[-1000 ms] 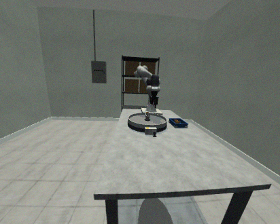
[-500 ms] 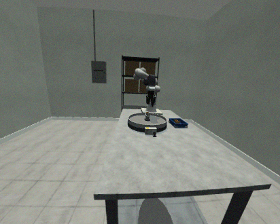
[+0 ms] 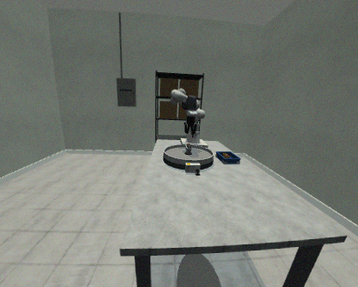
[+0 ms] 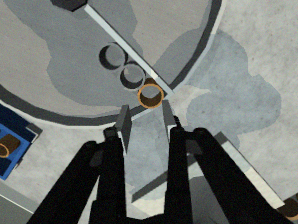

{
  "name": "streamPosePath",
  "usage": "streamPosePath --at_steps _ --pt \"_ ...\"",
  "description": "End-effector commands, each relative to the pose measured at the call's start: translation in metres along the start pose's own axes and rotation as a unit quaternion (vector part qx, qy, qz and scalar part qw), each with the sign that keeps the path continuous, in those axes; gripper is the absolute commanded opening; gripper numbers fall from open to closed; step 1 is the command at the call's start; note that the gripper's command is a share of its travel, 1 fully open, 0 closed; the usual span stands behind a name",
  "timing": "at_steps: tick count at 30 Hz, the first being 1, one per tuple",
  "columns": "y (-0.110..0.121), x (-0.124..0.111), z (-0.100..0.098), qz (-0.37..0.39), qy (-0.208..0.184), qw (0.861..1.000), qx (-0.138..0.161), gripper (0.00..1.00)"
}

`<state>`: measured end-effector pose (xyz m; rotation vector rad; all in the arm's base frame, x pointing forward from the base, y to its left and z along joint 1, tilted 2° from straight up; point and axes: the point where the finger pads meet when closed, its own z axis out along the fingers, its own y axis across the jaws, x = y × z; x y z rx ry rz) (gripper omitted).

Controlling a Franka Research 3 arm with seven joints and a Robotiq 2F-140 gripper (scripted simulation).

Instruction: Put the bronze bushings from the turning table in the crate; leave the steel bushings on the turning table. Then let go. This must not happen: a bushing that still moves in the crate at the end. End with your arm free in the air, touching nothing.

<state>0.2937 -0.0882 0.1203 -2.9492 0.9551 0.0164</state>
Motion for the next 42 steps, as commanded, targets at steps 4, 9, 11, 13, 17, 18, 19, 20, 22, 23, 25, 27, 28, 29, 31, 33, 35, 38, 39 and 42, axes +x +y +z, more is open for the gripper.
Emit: streamPosePath --at_steps 4,9,11,13,17,18,19,20,22,23,25,27,28,29,31,33,35,38,39,42 --pt "0.0043 0.0 0.0008 -0.028 -0.001 1.0 -0.004 0.28" --pt "0.0043 0.0 0.0008 -0.028 -0.001 1.0 -0.004 0.28" --pt "0.0043 0.0 0.0008 -0.028 -0.001 1.0 -0.004 0.28" --pt "0.0043 0.0 0.0008 -0.028 -0.001 1.0 -0.004 0.28" --pt "0.0043 0.0 0.0008 -0.028 -0.001 1.0 -0.004 0.28" --pt "0.0043 0.0 0.0008 -0.028 -0.001 1.0 -0.004 0.28" --pt "0.0043 0.0 0.0008 -0.028 -0.001 1.0 -0.004 0.28" --pt "0.0043 0.0 0.0008 -0.028 -0.001 1.0 -0.004 0.28" --pt "0.0043 0.0 0.0008 -0.028 -0.001 1.0 -0.004 0.28" --pt "0.0043 0.0 0.0008 -0.028 -0.001 1.0 -0.004 0.28" --pt "0.0043 0.0 0.0008 -0.028 -0.001 1.0 -0.004 0.28" --pt "0.0043 0.0 0.0008 -0.028 -0.001 1.0 -0.004 0.28" --pt "0.0043 0.0 0.0008 -0.028 -0.001 1.0 -0.004 0.28" --pt "0.0043 0.0 0.0008 -0.028 -0.001 1.0 -0.004 0.28" --pt "0.0043 0.0 0.0008 -0.028 -0.001 1.0 -0.004 0.28" --pt "0.0052 0.0007 0.0008 -0.028 -0.001 1.0 -0.004 0.28" --pt "0.0069 0.0019 0.0008 -0.029 -0.001 1.0 -0.004 0.28" --pt "0.0085 0.003 0.0008 -0.029 -0.001 1.0 -0.004 0.28" --pt "0.0085 0.003 0.0008 -0.029 -0.001 1.0 -0.004 0.28" --pt "0.0085 0.0031 0.0008 -0.029 -0.001 1.0 -0.004 0.28"
